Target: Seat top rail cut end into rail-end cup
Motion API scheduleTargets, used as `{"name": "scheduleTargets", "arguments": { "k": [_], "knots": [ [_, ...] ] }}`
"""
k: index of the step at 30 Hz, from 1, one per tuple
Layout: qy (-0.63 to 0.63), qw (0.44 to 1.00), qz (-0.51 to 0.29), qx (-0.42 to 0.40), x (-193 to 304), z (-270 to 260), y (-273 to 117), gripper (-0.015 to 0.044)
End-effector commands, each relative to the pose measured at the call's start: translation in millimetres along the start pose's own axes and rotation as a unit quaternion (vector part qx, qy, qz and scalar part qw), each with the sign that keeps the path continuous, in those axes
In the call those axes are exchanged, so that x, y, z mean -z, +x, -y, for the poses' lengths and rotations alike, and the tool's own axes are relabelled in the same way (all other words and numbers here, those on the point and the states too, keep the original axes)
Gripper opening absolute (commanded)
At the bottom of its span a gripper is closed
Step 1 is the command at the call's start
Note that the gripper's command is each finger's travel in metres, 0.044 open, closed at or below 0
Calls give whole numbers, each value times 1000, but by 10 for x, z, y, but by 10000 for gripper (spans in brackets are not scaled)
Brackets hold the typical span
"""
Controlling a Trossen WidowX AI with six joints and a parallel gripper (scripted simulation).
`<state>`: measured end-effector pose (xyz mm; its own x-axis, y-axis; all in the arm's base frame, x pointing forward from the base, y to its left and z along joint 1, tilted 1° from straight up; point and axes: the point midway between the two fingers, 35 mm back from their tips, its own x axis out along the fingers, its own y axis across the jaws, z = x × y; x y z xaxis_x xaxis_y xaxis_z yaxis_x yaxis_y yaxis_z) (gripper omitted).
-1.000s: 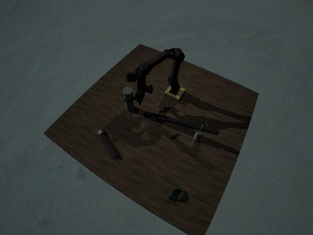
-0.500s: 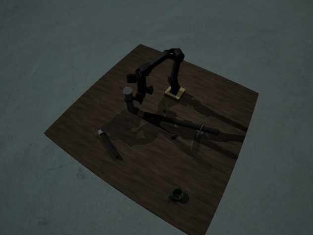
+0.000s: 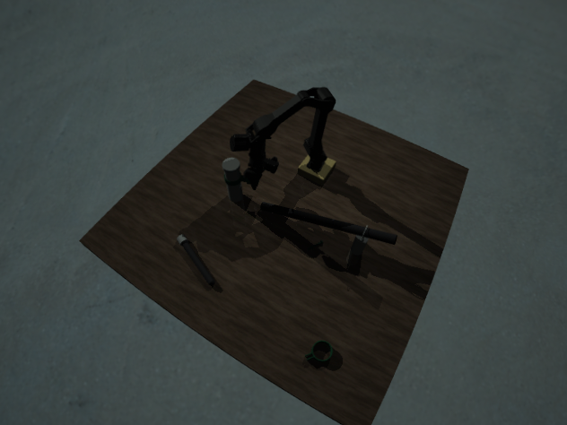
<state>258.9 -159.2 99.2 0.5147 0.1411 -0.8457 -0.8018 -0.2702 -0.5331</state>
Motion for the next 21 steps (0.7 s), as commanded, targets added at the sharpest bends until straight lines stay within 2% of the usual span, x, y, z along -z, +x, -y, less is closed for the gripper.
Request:
{"name": "scheduleTargets", "arguments": {
  "k": [1, 21],
  "knots": [
    [17, 1000, -11, -1, 3, 27, 21, 0],
    [81, 996, -48, 0, 19, 147, 88, 0]
  ]
}}
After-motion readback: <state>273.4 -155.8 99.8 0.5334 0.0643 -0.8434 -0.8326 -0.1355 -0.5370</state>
